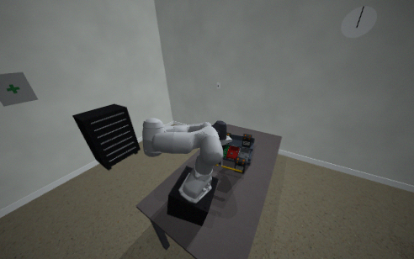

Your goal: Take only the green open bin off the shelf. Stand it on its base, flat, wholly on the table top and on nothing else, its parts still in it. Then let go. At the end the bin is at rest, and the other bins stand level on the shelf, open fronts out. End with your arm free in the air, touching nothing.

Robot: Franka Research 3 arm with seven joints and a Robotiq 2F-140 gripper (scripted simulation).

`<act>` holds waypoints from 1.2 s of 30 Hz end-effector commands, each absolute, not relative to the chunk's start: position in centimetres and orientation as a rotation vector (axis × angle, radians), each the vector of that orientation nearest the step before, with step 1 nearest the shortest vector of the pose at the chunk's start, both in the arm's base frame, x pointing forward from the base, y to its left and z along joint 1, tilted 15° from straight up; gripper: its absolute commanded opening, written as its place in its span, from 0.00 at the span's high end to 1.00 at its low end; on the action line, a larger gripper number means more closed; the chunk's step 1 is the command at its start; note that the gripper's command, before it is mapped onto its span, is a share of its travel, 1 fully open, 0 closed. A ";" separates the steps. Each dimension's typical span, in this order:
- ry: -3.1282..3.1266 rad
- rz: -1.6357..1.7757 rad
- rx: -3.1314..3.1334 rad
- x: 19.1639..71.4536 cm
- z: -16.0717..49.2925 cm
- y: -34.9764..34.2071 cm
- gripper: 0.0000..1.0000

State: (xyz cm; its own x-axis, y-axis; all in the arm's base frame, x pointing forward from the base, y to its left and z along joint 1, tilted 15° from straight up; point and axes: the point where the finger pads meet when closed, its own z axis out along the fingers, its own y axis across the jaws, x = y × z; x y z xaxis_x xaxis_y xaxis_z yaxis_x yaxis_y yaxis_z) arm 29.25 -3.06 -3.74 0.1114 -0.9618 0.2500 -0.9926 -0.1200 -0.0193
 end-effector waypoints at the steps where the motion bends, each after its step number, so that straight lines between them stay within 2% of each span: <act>1: -1.968 0.311 2.232 29.5 -3.7 -3.1 1.00; 6: -1.968 0.311 2.232 29.5 -5.7 -3.6 1.00; 36: -1.974 0.304 2.225 29.4 -8.0 -4.1 1.00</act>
